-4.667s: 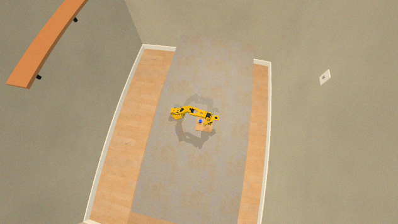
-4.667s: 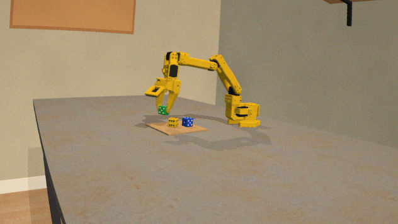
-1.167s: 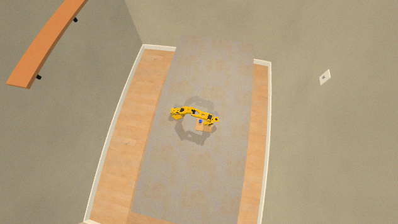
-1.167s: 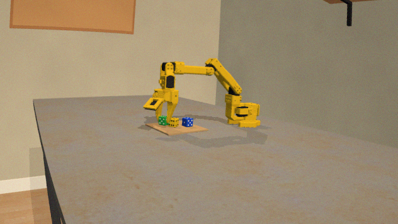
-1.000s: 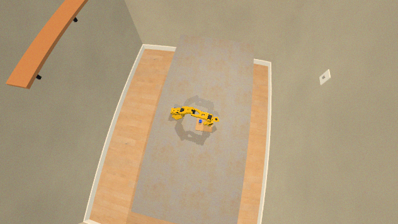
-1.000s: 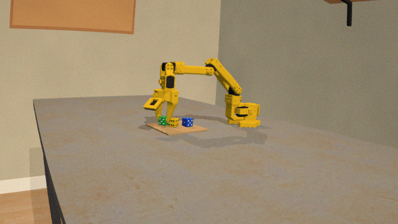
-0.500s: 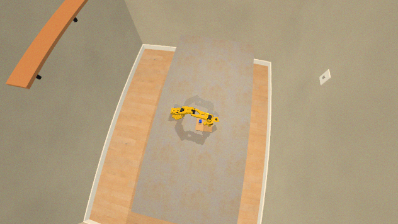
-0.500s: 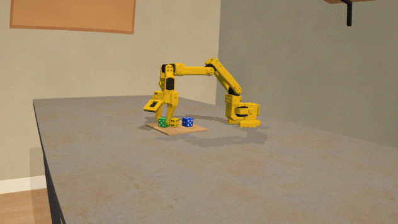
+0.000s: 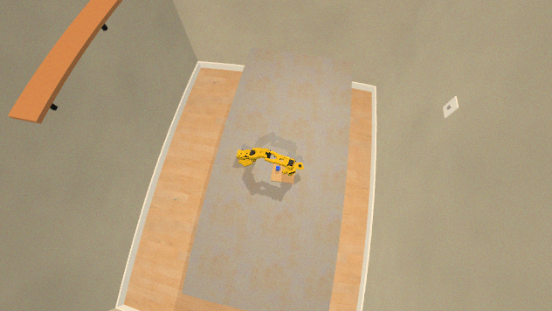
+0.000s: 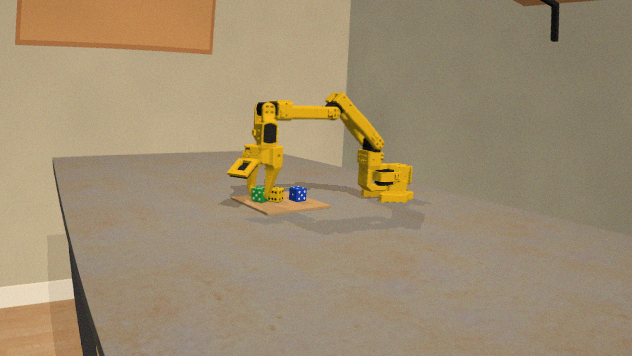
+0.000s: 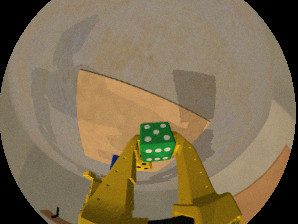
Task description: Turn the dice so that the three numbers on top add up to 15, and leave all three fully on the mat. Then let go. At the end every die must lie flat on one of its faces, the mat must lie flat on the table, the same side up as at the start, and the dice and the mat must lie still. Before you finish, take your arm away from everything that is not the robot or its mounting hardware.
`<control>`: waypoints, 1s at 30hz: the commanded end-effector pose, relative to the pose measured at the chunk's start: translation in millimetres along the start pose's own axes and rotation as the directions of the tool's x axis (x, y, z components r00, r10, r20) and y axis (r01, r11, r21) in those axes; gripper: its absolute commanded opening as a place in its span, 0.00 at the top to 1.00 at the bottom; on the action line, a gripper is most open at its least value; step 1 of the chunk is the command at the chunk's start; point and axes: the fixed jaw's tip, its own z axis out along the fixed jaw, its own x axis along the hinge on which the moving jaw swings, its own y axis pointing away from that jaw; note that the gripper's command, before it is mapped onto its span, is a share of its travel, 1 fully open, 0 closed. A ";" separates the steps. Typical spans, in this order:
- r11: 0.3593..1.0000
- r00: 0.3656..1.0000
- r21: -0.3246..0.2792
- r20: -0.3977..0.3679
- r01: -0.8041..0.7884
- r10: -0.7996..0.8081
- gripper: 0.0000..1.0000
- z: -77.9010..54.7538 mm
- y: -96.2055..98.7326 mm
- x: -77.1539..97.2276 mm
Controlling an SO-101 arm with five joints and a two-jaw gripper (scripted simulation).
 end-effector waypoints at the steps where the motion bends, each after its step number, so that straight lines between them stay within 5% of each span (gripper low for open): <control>1: 1.000 0.999 0.026 0.037 -0.010 0.009 0.86 -7.7 -4.4 -3.0; 30: 1.000 0.999 0.026 0.037 -0.010 0.009 0.67 -7.7 -4.4 -3.0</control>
